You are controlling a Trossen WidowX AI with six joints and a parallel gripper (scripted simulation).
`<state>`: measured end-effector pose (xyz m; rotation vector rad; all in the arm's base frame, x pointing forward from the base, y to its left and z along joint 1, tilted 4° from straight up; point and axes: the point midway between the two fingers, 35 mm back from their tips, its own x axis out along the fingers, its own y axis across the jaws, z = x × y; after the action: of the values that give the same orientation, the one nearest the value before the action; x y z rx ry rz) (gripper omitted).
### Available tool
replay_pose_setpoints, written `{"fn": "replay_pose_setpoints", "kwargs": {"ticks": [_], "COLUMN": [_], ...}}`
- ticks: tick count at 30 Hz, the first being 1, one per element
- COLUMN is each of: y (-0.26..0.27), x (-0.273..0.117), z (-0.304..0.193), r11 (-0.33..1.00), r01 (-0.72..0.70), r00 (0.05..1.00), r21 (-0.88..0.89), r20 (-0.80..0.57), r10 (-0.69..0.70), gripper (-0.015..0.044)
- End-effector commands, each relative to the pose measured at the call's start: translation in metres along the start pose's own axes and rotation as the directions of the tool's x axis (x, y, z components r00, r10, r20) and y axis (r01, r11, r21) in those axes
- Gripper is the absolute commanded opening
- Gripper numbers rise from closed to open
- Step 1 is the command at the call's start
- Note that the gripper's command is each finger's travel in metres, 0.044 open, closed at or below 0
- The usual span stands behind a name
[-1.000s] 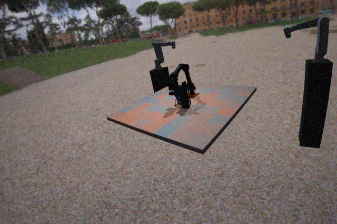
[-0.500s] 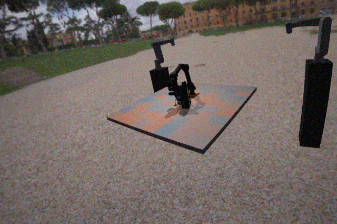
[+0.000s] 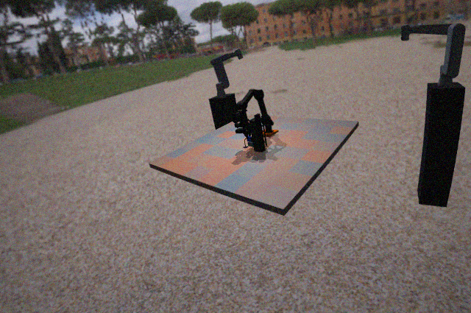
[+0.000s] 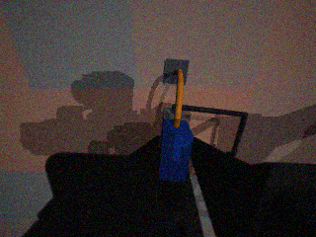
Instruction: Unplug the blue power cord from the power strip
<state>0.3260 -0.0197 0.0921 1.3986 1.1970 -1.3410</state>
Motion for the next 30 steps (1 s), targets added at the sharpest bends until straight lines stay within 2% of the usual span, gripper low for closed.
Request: {"fn": "replay_pose_setpoints", "kwargs": {"ticks": [1,8,13,24,25,30], "y": [-0.002,-0.005,-0.005,-0.005,-0.005,-0.008], "x": [-0.007,-0.009,-0.004,-0.006,-0.008,-0.021], "z": [0.046,0.057,0.036,0.043,0.049,0.093], "r11": [0.998,0.998,0.998,0.998,0.998,0.998], "r01": [-0.007,-0.007,-0.006,-0.006,-0.007,-0.006], "r00": [0.996,0.996,0.996,0.996,0.996,0.996], "r21": [0.054,0.055,0.056,0.056,0.056,0.056], "r20": [0.091,0.091,0.088,0.089,0.09,0.094], "r10": [0.002,0.002,0.001,0.001,0.002,0.001], "gripper": [0.0,0.0,0.0131,0.042,0.044,0.044]}}
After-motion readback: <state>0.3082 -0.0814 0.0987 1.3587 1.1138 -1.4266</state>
